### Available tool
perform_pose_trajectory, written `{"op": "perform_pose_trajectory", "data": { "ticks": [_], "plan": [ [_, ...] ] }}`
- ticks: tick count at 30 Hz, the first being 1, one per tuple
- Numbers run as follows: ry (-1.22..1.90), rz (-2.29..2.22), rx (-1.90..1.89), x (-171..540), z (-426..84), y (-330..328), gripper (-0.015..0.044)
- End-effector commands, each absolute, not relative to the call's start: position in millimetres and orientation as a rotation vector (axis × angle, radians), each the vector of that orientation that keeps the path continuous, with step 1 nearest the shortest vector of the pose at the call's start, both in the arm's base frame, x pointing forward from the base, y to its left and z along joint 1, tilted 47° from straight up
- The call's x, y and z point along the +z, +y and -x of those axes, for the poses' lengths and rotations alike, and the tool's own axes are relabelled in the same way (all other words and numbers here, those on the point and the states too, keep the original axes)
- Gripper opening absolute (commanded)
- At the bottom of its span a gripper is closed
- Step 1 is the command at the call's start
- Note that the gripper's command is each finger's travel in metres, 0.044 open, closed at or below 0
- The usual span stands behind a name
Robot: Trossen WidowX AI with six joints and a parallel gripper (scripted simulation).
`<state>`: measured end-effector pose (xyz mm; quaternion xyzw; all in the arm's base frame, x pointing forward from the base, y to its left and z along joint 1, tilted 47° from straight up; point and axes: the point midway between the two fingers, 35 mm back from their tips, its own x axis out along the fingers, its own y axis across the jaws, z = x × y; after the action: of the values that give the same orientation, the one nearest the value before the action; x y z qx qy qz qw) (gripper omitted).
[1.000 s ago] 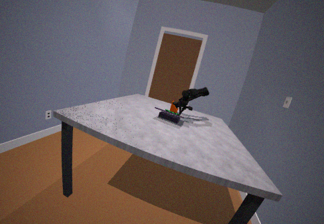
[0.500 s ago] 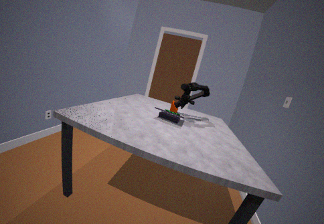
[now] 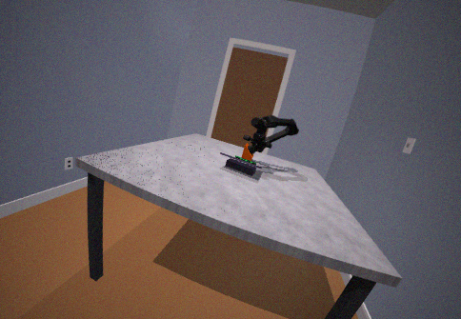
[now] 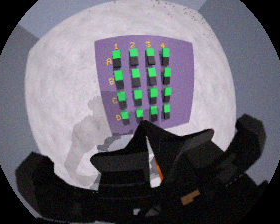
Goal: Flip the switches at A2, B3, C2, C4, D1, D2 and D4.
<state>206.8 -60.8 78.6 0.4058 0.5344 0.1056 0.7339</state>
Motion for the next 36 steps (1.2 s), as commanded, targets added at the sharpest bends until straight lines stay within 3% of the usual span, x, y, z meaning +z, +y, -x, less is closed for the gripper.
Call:
{"op": "perform_pose_trajectory", "data": {
  "ticks": [1,36],
  "plan": [
    [1.206,-0.911,0.25,61.2,-213.0,-46.2,0.0],
    [1.205,-0.912,0.25,44.8,-222.7,-31.6,0.0]
  ]
}}
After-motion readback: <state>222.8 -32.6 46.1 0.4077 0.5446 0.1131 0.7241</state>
